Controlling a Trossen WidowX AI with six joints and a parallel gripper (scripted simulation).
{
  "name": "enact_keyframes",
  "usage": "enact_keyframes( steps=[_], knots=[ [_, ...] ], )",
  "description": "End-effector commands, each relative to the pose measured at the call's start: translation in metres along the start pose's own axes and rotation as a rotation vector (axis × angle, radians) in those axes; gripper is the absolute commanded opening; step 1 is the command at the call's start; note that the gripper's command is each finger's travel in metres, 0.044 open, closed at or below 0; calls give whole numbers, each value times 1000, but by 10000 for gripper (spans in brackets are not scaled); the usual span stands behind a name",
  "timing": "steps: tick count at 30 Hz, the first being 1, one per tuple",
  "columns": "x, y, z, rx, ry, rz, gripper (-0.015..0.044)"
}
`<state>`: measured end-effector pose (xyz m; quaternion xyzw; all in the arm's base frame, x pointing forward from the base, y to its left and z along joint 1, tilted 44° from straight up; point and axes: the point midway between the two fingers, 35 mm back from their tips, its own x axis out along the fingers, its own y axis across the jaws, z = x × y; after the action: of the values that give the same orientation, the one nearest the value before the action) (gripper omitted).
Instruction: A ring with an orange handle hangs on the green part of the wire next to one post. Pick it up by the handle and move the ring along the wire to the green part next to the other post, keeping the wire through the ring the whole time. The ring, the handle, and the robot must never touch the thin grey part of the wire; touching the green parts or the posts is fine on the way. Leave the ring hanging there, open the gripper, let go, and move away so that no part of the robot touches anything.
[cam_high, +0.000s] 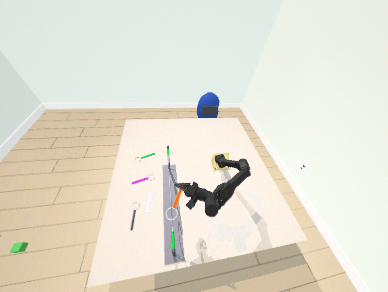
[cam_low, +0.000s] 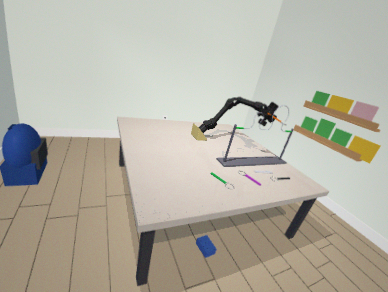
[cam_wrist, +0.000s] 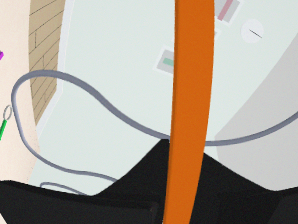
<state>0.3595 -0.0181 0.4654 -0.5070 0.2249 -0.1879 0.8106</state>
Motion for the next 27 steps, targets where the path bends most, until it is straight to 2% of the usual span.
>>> enact_keyframes(
  steps=[1, 13, 27],
  knots=[
    [4, -9, 1, -68, -26, -25, -150],
    [2, -26, 4, -118, -26, -44, -150],
    [2, -29, 5, -40, -27, -2, -150]
  ],
)
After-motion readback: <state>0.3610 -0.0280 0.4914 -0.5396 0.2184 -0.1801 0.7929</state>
